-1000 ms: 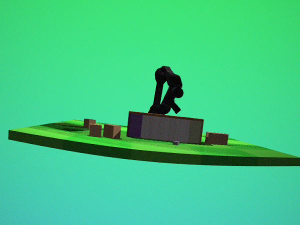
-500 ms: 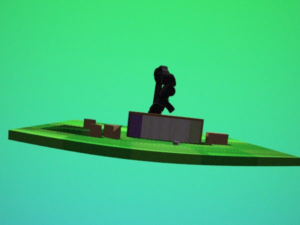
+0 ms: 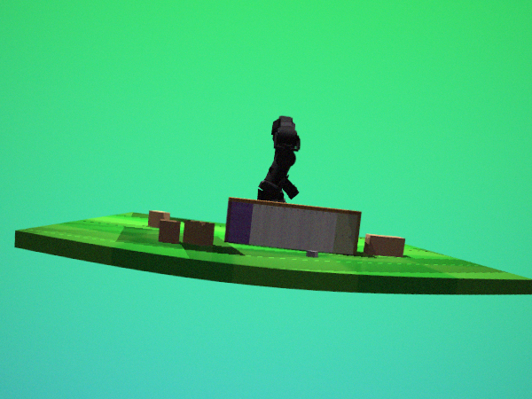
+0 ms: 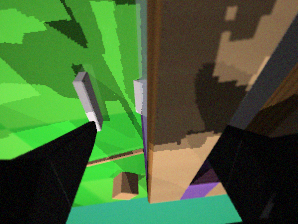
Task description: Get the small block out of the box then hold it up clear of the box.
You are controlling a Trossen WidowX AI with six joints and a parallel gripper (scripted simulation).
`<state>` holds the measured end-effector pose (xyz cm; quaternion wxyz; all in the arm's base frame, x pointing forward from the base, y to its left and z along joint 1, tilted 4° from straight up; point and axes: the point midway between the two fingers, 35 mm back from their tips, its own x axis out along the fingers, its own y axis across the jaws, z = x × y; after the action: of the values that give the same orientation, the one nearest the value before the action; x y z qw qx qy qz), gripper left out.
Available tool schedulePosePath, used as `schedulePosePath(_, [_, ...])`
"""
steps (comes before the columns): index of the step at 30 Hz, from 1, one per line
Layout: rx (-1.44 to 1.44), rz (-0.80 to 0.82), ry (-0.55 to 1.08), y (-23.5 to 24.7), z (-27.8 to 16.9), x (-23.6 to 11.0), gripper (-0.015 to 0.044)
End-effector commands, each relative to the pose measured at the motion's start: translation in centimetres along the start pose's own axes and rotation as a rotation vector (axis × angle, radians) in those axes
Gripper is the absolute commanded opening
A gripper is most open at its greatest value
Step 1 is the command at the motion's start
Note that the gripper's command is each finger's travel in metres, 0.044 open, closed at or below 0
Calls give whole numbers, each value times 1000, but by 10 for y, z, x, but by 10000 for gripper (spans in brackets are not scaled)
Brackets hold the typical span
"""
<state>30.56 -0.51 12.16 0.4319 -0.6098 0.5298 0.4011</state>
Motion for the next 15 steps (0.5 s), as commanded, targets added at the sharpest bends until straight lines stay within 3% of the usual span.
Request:
schedulePosePath(1, [-2, 2, 5, 1, -11, 5, 400])
schedulePosePath(8, [-2, 2, 5, 1, -15, 5, 400])
schedulePosePath(15, [3, 2, 3, -1, -31, -48, 400])
